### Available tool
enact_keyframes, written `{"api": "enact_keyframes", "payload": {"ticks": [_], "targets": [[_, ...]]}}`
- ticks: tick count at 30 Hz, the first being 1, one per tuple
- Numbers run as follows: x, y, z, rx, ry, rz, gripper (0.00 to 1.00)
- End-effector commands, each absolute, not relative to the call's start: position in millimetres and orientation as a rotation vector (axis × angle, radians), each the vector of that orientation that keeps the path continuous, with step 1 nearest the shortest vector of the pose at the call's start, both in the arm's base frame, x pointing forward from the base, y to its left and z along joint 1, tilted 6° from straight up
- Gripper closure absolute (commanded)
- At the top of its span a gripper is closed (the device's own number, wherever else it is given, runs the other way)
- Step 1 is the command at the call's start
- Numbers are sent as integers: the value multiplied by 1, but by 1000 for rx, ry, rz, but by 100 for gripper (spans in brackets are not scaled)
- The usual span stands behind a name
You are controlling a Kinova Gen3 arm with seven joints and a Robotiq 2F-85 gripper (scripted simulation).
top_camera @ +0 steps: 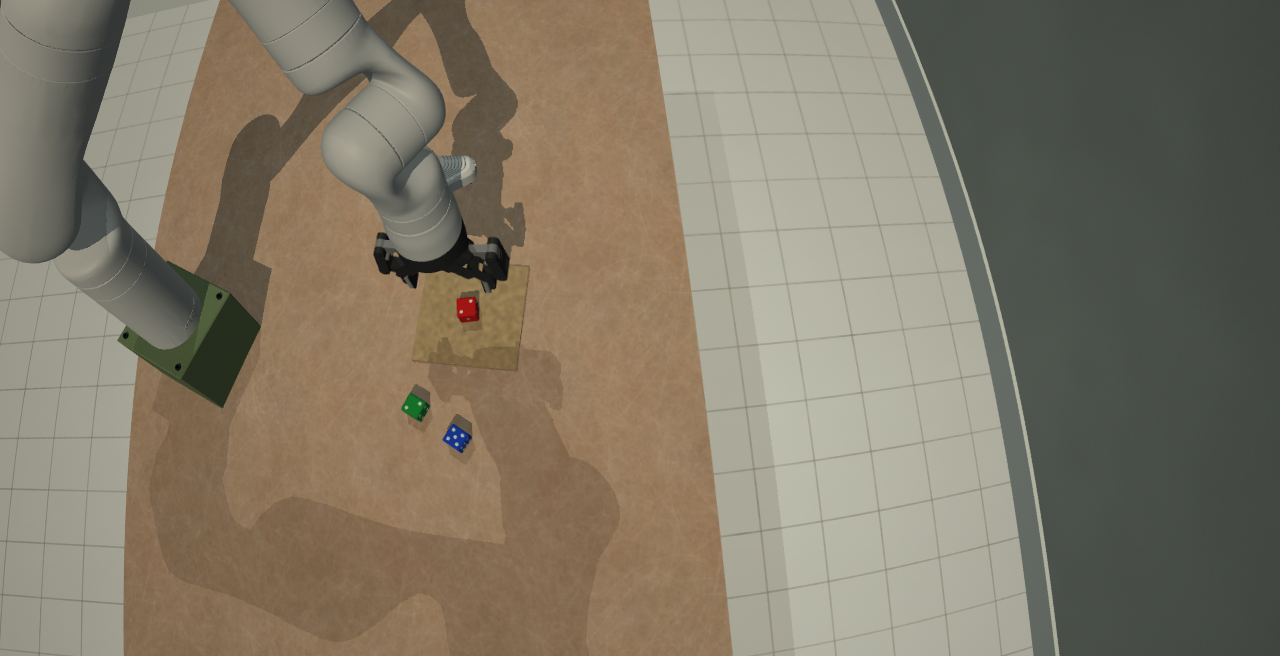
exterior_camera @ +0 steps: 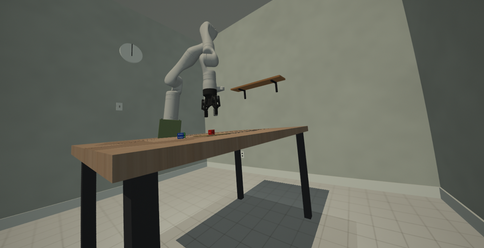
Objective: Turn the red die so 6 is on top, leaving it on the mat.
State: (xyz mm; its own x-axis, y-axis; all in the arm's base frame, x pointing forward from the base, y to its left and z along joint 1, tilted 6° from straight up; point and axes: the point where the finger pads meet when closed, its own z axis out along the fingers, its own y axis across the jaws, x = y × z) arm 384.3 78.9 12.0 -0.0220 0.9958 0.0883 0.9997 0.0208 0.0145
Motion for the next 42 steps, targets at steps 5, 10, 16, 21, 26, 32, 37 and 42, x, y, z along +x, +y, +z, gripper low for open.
{"api": "enact_keyframes", "payload": {"ticks": [5, 10, 16, 21, 26, 32, 37, 42], "targets": [[388, 76, 15, -2063, -2303, -143, 0], [390, 77, 15, -1991, -2372, -152, 0], [390, 77, 15, -1974, -2388, -154, 0], [390, 77, 15, -1974, -2388, -154, 59], [390, 77, 15, -1974, -2388, -154, 59], [390, 77, 15, -1974, -2388, -154, 59], [390, 77, 15, -1974, -2388, -154, 59], [390, 77, 15, -1974, -2388, -154, 59]]}}
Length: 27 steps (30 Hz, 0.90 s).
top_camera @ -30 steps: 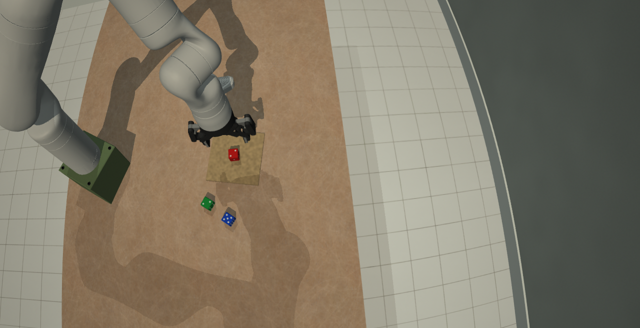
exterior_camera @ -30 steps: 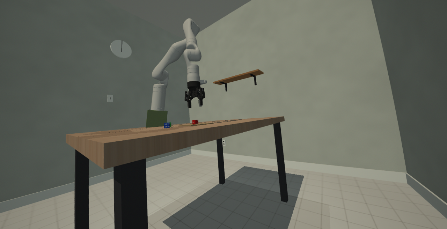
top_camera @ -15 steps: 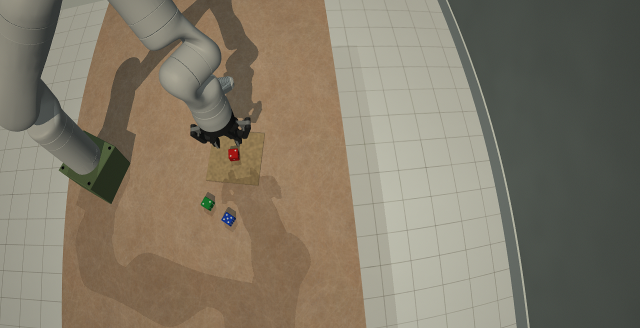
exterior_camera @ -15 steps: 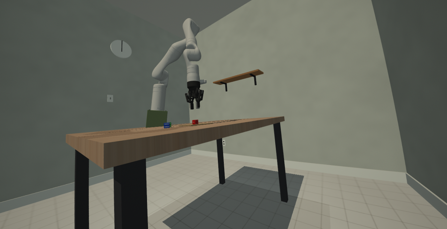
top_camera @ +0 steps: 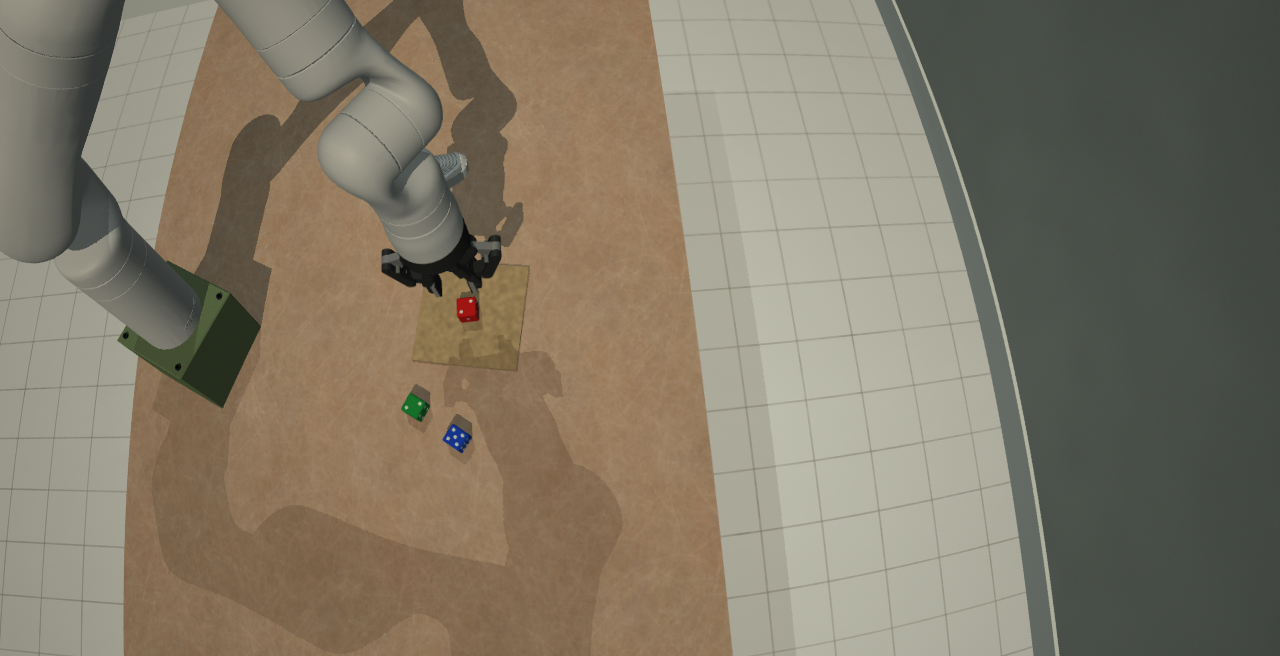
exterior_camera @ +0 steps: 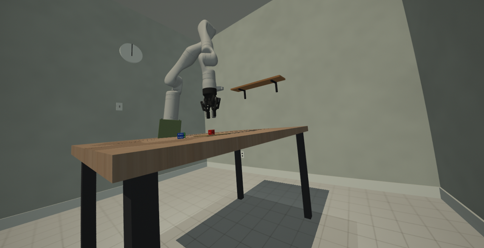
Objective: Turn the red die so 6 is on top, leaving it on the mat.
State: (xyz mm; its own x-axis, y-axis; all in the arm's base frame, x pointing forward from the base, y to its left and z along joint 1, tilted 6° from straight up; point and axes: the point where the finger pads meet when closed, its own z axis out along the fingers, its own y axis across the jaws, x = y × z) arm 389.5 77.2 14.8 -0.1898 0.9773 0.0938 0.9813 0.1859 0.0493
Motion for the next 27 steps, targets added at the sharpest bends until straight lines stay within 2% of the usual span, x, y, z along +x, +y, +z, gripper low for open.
{"api": "enact_keyframes", "payload": {"ticks": [1, 27], "targets": [[390, 77, 15, -1974, -2388, -154, 59], [390, 78, 7, -1974, -2388, -151, 59]]}}
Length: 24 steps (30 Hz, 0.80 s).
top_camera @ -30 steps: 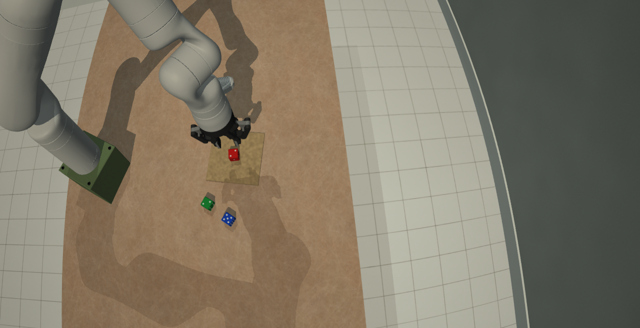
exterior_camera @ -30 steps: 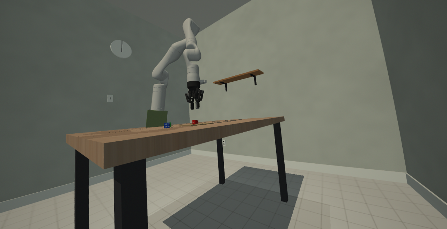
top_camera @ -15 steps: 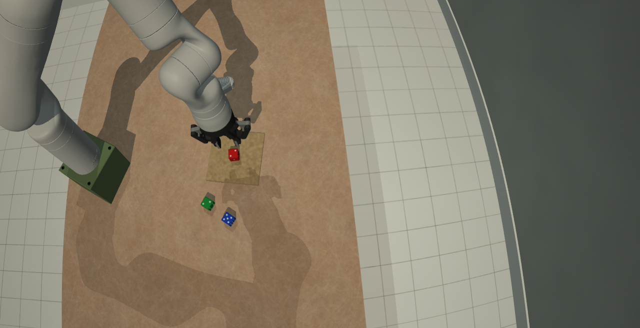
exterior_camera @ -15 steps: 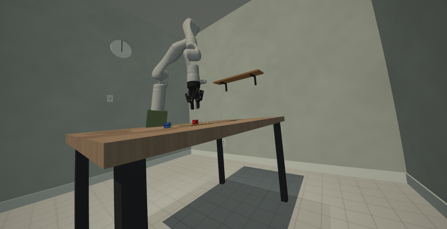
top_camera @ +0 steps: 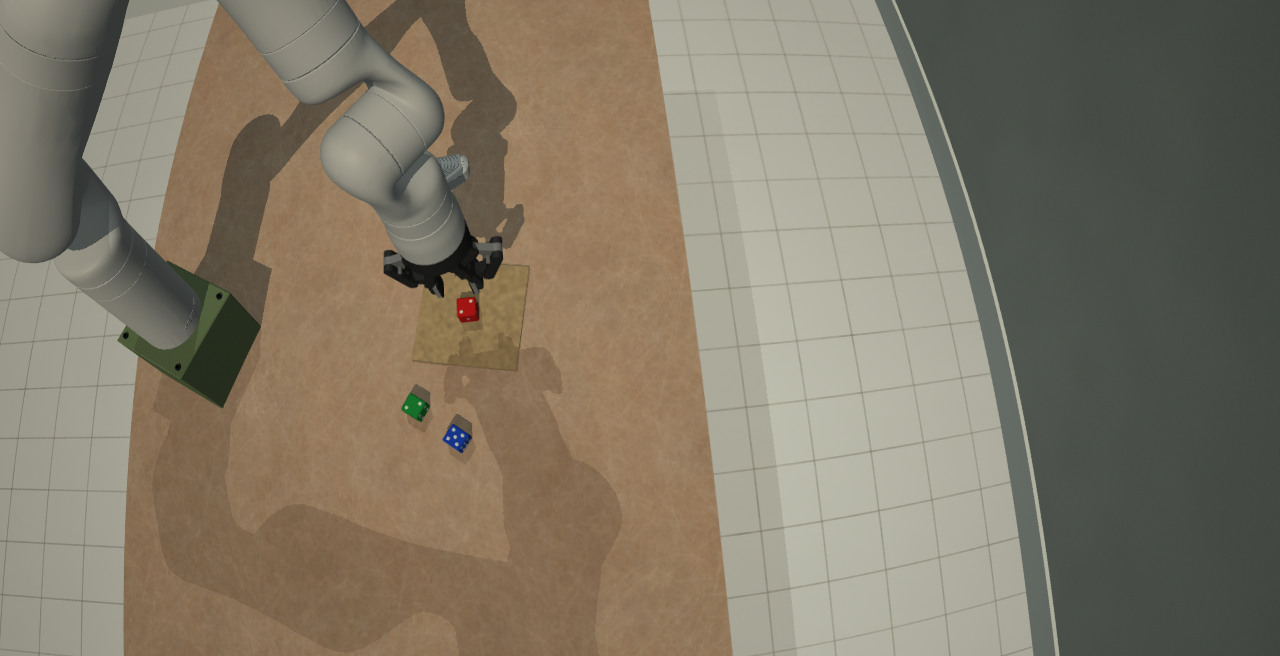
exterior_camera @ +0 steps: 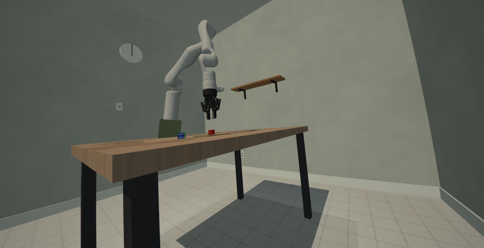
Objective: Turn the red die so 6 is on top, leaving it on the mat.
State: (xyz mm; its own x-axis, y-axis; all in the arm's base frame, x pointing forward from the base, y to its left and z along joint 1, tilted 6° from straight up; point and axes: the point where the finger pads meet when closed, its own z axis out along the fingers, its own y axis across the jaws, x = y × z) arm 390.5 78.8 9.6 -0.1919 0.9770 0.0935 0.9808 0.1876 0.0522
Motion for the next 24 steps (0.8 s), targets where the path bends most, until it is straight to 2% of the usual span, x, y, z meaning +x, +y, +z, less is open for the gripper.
{"api": "enact_keyframes", "payload": {"ticks": [1, 24], "targets": [[390, 78, 7, -1974, -2388, -151, 59], [391, 80, -22, -1974, -2388, -151, 59]]}}
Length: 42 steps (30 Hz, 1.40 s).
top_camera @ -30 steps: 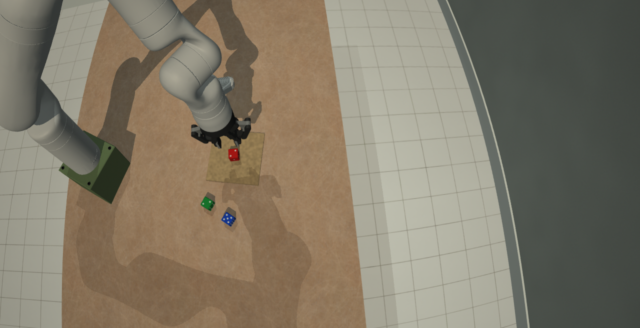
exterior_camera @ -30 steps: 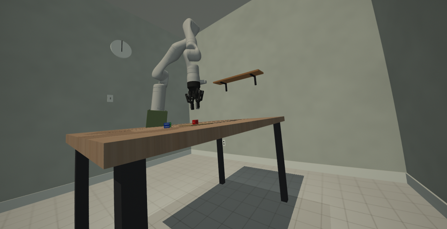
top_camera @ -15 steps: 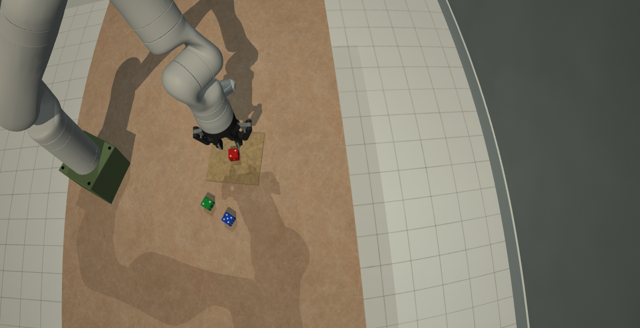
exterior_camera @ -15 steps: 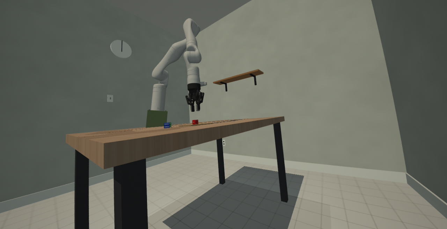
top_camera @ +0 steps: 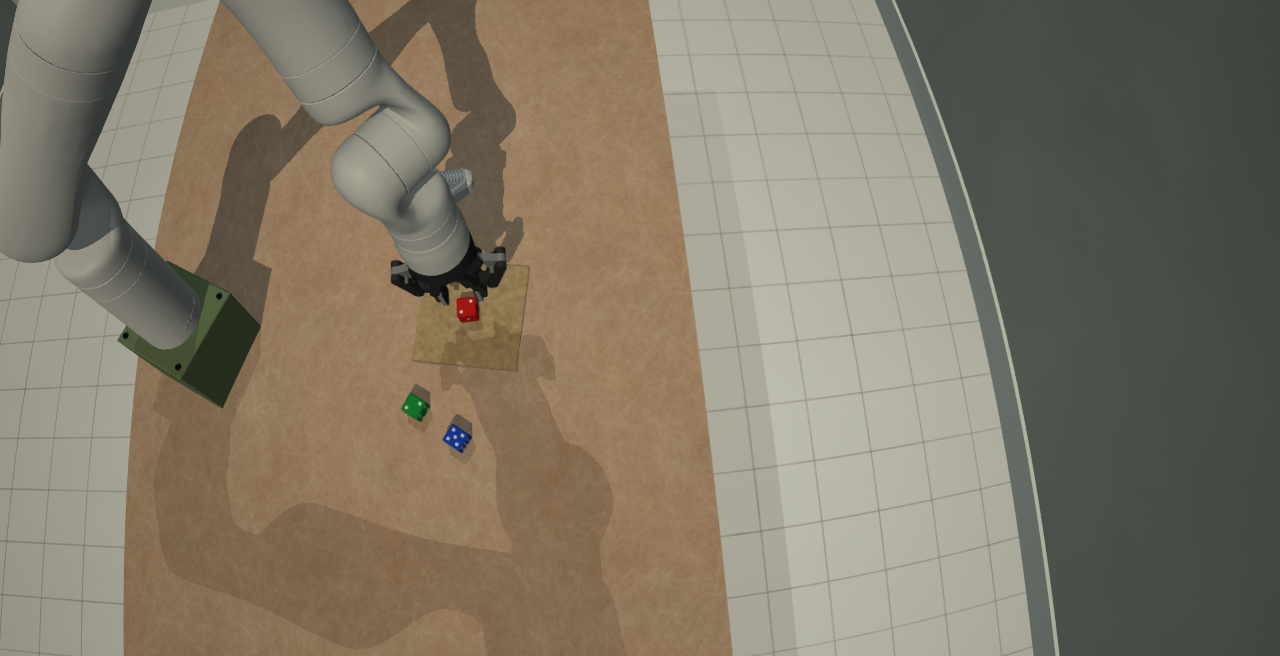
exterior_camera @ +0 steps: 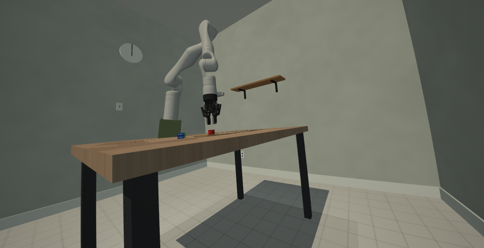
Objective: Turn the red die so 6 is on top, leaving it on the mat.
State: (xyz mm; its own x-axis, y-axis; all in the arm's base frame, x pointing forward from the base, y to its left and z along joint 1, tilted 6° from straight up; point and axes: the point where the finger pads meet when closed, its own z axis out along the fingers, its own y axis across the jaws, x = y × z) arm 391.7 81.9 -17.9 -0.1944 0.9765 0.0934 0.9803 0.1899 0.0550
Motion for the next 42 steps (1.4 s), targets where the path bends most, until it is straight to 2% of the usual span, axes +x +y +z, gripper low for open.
{"api": "enact_keyframes", "payload": {"ticks": [1, 42], "targets": [[391, 80, -23, -1974, -2388, -151, 59], [391, 81, -38, -1974, -2388, -151, 59]]}}
